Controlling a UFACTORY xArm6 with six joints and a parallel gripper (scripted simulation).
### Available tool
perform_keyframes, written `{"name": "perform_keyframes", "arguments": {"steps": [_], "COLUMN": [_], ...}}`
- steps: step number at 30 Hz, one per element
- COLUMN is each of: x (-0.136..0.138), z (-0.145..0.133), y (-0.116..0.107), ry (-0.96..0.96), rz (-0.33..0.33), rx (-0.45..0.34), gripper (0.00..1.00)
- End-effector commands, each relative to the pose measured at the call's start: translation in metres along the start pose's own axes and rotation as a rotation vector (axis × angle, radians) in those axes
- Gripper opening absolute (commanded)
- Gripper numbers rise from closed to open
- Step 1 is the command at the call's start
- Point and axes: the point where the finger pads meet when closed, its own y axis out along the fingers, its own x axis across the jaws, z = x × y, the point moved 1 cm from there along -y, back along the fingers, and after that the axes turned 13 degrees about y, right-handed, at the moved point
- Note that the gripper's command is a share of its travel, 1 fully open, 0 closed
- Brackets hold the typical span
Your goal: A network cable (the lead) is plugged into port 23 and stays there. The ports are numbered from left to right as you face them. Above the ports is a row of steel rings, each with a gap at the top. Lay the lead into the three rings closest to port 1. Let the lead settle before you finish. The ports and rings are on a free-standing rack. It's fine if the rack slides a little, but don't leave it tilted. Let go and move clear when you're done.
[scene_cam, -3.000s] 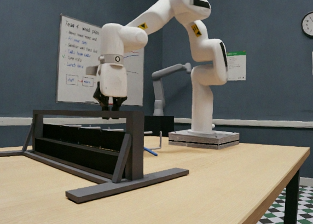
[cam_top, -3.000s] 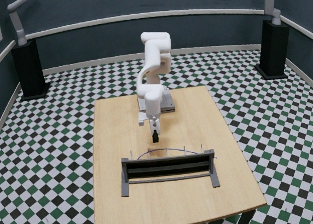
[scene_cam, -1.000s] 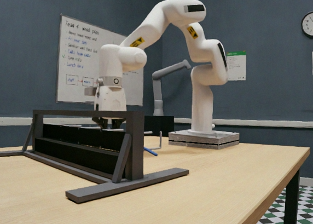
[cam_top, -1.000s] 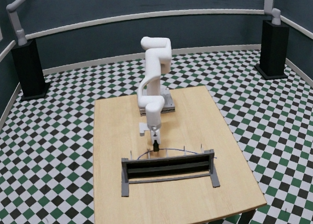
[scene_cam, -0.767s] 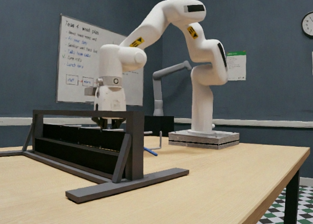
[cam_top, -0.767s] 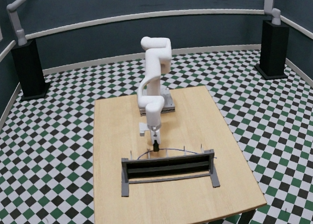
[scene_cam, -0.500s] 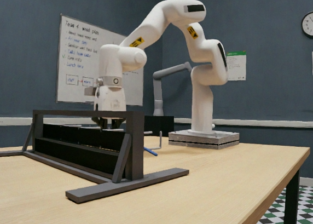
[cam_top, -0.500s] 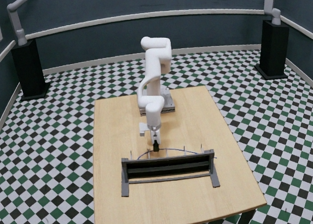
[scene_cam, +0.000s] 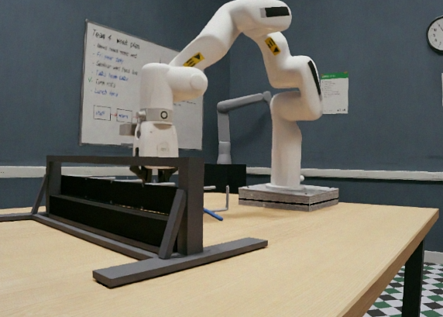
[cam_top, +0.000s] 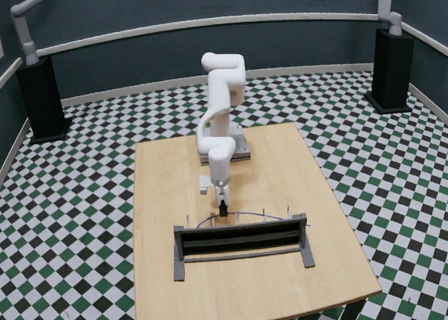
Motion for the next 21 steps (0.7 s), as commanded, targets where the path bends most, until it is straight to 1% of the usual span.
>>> {"name": "perform_keyframes", "arguments": {"steps": [1,21], "x": [-0.0016,-0.0016], "z": [-0.0003,-0.0003], "y": [-0.0008,0.0089], "ry": [0.000,0.000], "rz": [0.005,0.005], "rx": [-0.001,-0.001], "gripper": [0.33,0.33]}}
